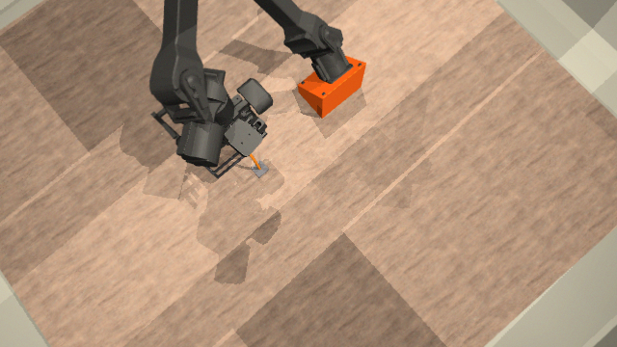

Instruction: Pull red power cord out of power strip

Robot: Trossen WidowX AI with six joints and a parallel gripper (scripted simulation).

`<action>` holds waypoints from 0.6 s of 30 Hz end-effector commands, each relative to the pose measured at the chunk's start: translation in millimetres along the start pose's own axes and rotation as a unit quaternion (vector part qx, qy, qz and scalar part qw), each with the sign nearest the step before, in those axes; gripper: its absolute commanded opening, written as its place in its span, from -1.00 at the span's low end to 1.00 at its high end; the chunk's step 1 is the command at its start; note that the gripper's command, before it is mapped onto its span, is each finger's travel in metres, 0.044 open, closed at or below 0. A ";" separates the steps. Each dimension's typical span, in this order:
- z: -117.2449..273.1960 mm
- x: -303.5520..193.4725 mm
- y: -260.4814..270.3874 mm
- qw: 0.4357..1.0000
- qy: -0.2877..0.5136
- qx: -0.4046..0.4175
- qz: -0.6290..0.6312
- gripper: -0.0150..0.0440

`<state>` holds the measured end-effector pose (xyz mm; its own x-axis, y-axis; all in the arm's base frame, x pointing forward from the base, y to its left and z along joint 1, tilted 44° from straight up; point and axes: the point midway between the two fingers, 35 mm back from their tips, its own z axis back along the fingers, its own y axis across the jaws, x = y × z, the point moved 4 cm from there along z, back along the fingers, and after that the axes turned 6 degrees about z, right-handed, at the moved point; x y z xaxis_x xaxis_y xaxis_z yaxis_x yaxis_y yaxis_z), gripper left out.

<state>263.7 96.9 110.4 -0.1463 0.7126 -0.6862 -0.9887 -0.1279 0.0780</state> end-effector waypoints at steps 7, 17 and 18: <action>-9.4 -2.4 0.7 1.000 0.001 0.000 0.001 0.05; -9.7 -1.4 0.3 1.000 0.000 0.000 0.000 -0.33; -9.7 -1.4 0.3 1.000 0.000 0.000 0.000 -0.35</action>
<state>263.9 88.9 104.2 -0.1471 0.7125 -0.6861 -0.9886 -0.1288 0.0782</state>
